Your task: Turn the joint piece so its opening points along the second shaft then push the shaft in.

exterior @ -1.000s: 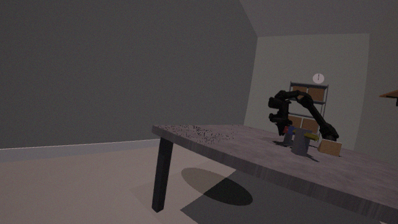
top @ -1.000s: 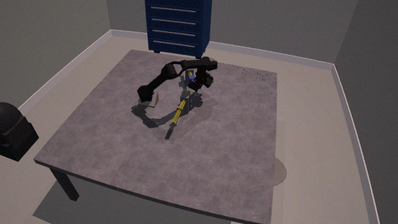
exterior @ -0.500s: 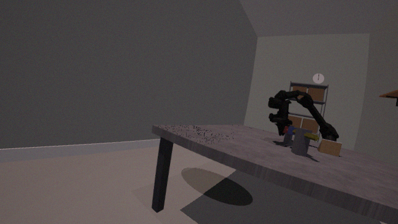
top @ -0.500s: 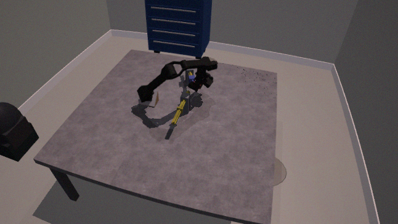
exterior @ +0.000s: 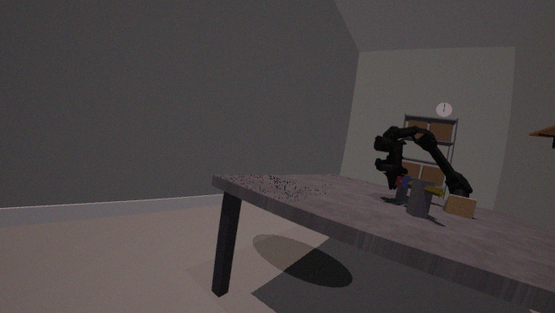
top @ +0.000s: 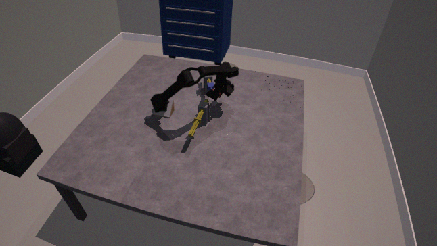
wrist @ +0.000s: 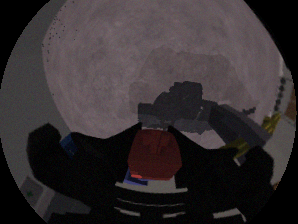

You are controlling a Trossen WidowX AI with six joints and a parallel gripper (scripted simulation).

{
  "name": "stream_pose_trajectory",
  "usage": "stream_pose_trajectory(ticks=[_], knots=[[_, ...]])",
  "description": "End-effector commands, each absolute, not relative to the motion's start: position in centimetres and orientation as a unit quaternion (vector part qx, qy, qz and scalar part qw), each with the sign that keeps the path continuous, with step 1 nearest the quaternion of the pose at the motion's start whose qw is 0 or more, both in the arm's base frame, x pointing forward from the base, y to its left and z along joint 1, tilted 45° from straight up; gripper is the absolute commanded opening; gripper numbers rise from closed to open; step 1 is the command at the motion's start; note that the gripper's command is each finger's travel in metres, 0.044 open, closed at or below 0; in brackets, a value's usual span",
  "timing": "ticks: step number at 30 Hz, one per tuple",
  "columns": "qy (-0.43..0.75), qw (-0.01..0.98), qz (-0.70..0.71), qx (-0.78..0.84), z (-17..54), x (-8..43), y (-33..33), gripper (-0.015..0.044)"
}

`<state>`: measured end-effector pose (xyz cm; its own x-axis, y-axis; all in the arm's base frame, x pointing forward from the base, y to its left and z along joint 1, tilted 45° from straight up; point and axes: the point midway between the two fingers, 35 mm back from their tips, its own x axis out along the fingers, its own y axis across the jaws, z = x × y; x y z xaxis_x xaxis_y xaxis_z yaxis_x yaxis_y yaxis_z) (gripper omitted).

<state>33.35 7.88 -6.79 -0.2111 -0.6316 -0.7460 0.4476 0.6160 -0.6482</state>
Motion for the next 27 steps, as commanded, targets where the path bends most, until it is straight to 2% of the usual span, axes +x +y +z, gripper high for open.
stream_pose_trajectory(ticks=[1,27], knots=[[0.640,0.627,-0.441,-0.061,-6.7,33.3,7.8,0.0000],[0.495,0.643,-0.575,0.108,-5.2,31.7,6.7,0.0000]])
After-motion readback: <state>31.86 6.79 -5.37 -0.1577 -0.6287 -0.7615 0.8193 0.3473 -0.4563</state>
